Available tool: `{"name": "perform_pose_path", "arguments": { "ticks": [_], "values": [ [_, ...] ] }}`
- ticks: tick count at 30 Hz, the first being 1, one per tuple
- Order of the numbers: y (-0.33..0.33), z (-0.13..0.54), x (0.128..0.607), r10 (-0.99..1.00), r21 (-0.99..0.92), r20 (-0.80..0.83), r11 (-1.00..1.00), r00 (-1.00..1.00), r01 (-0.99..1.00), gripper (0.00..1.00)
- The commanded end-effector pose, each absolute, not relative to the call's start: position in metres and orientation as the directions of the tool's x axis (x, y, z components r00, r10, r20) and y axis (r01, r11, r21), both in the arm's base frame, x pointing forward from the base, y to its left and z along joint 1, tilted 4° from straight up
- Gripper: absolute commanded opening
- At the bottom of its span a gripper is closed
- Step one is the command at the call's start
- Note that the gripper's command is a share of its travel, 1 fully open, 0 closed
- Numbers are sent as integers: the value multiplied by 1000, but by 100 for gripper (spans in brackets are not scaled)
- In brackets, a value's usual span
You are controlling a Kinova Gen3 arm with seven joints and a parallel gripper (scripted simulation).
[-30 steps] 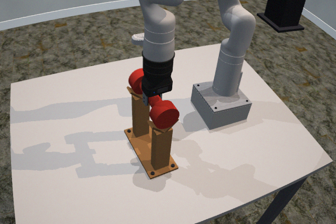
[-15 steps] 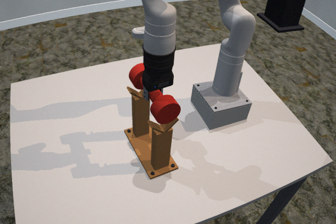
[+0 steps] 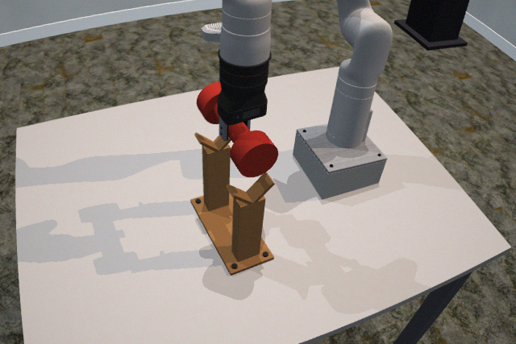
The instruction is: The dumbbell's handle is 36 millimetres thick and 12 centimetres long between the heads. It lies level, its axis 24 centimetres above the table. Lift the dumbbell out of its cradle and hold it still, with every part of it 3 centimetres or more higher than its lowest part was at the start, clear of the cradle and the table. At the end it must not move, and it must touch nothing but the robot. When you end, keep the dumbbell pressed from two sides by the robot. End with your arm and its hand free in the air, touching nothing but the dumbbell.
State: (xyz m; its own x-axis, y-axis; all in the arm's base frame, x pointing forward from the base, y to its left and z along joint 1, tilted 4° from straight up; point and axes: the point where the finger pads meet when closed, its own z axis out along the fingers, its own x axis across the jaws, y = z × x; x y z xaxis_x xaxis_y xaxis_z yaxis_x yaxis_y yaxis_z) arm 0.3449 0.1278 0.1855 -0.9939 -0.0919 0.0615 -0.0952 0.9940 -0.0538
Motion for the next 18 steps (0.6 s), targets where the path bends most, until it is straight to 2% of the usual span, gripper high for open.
{"name": "perform_pose_path", "arguments": {
  "ticks": [1,18],
  "values": [
    [128,193,347,-89,-53,53,994,-995,-92,0],
    [130,225,348,-90,-52,54,994,-994,-93,0]
  ]
}}
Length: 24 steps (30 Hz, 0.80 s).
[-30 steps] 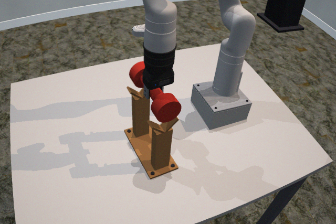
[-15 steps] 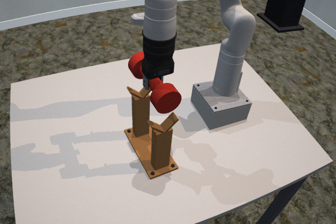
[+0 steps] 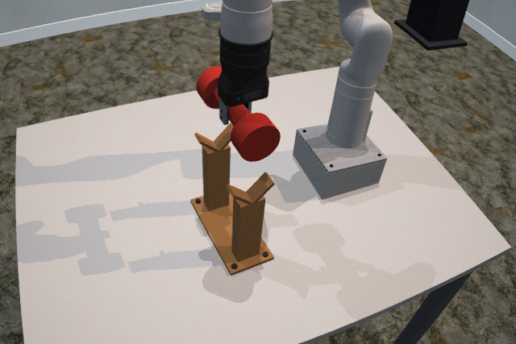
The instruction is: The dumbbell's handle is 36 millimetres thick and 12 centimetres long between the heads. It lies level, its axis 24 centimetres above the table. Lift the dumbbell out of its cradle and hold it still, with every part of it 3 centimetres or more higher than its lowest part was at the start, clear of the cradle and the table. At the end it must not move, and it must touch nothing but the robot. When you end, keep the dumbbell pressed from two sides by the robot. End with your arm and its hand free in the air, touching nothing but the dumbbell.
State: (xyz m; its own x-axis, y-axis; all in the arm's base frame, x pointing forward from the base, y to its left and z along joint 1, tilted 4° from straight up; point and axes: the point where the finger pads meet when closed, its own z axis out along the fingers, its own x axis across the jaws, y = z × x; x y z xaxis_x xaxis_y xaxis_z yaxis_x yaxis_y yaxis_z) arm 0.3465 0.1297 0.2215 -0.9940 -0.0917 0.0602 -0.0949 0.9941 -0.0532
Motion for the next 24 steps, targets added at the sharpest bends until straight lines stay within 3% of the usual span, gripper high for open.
{"name": "perform_pose_path", "arguments": {
  "ticks": [1,24],
  "values": [
    [130,227,348,-90,-52,54,994,-994,-93,0],
    [131,237,347,-92,-51,54,994,-994,-95,0]
  ]
}}
